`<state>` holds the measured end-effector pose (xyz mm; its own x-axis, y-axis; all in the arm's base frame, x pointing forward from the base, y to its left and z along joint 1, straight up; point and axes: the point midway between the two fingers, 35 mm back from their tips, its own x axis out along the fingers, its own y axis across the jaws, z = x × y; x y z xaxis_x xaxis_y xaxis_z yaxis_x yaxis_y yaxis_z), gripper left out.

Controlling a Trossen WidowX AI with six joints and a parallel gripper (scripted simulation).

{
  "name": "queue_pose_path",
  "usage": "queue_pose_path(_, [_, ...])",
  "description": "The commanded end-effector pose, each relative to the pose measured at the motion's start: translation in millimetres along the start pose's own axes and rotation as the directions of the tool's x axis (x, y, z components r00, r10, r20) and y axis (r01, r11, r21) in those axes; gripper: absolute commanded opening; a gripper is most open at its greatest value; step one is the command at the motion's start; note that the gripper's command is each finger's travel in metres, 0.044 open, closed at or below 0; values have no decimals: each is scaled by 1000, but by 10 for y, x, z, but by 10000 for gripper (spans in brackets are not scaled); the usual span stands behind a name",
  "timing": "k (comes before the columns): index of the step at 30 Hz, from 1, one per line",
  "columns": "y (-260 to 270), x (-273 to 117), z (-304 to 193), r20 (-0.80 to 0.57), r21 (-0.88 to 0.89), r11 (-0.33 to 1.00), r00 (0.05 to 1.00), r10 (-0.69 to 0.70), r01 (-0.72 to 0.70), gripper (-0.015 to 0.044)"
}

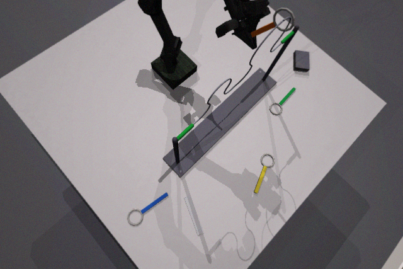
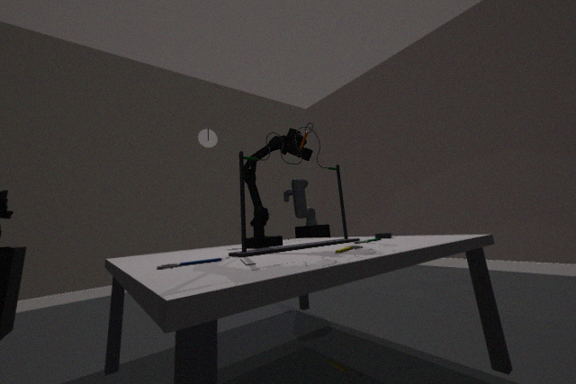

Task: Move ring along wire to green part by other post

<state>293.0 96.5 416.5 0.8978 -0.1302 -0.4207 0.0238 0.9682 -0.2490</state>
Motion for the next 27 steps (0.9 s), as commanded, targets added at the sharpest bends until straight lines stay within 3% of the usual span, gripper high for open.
queue_pose_path(1, [-11,9,-5,4,-42,999,1000,-24,24,-150])
queue_pose_path(27, [-114,13,13,69,-313,932,983,-169,182,-150])
